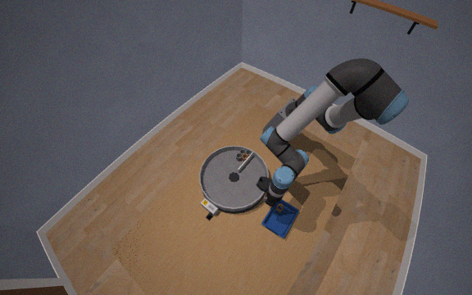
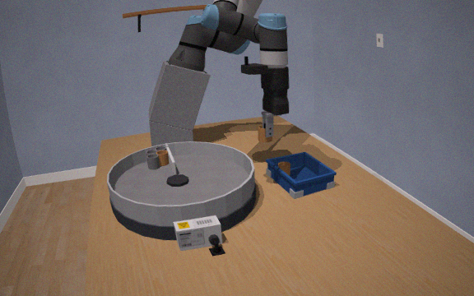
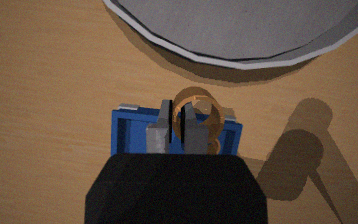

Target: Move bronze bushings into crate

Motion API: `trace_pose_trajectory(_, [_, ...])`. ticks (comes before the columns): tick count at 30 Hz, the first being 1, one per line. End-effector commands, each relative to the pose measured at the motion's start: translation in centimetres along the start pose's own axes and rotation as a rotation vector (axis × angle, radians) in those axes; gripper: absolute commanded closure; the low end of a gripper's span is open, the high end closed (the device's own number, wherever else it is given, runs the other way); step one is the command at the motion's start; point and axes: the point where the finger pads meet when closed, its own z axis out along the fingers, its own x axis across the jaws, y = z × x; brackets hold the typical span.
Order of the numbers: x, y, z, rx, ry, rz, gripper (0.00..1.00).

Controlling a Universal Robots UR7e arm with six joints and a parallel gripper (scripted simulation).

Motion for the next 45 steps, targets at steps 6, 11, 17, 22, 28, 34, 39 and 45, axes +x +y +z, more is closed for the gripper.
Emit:
trace_pose_trajectory(6, [-2.6, 3.5, 0.0, 0.001, -0.001, 0.000, 1.00])
trace_pose_trajectory(11, [-2.6, 3.5, 0.0, 0.001, -0.001, 0.000, 1.00])
trace_pose_trajectory(17, [-5.1, 7.0, -0.1, 0.000, -0.001, 0.000, 1.00])
trace_pose_trajectory(22, [-5.7, 7.9, -0.1, 0.000, -0.001, 0.000, 1.00])
trace_pose_trajectory(28, [-5.7, 7.9, -0.1, 0.000, -0.001, 0.000, 1.00])
trace_pose_trajectory(34, [-5.8, 7.9, 2.3, 0.000, -0.001, 0.000, 1.00])
trace_pose_trajectory(39, [-5.8, 7.9, 2.9, 0.000, -0.001, 0.000, 1.00])
trace_pose_trajectory(45, [-5.8, 7.9, 2.9, 0.000, -0.001, 0.000, 1.00])
